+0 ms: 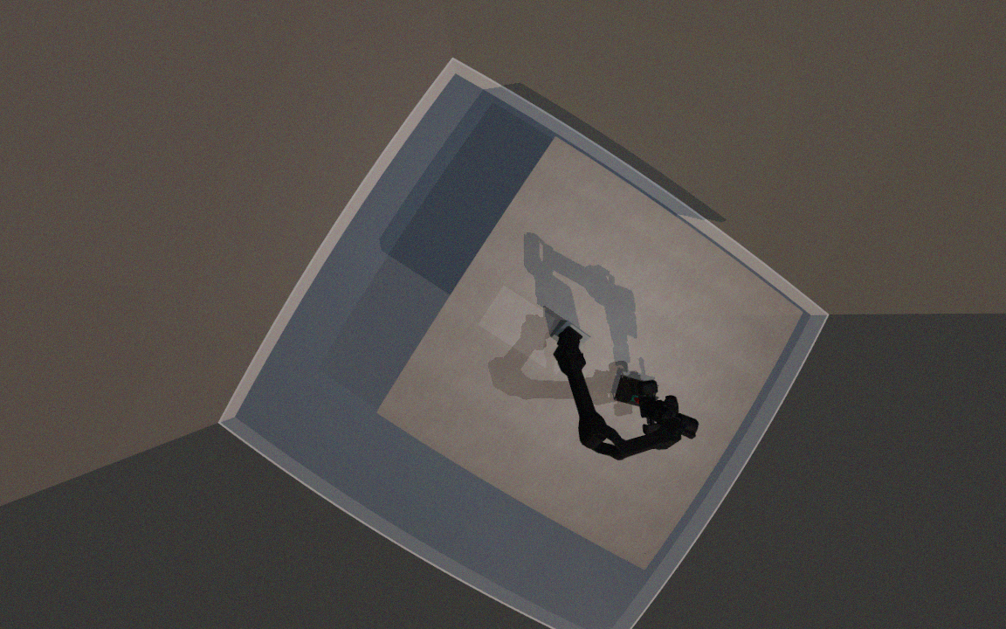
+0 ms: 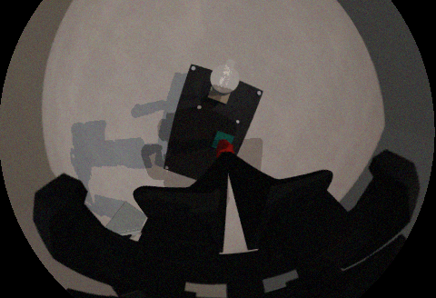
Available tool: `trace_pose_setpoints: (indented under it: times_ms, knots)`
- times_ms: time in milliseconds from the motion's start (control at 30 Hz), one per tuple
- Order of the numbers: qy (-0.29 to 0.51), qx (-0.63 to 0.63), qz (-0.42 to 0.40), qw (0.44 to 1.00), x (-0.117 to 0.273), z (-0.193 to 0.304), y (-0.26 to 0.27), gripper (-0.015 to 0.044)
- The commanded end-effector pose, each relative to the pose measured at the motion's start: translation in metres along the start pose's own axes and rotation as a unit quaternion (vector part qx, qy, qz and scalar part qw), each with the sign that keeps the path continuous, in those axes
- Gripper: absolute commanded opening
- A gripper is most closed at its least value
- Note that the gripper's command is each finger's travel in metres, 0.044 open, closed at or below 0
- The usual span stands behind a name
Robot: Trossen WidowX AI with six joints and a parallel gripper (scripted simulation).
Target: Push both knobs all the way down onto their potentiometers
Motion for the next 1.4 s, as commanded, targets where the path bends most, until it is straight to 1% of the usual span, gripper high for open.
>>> trace_pose_setpoints:
  times_ms: [0,433,1300,1367]
  knots:
    - [0.018,-0.009,-0.002,1.0,-0.022,0.001,-0.003,0.0]
    - [0.018,-0.009,-0.002,1.0,-0.019,0.0,-0.003,0.0]
    - [0.017,-0.009,-0.003,1.0,0.021,-0.001,-0.003,0.0]
    - [0.019,-0.005,-0.003,1.0,0.016,0.0,-0.001,0.0053]
Point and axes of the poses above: the point midway between the two fingers, 35 mm back from their tips, its own x axis back along the fingers, its own y axis across the jaws, z = x × y, the point moved 3 cm from there along x, back along the fingers, and after that the axes turned 9 degrees about -x, right-handed, at the moved point
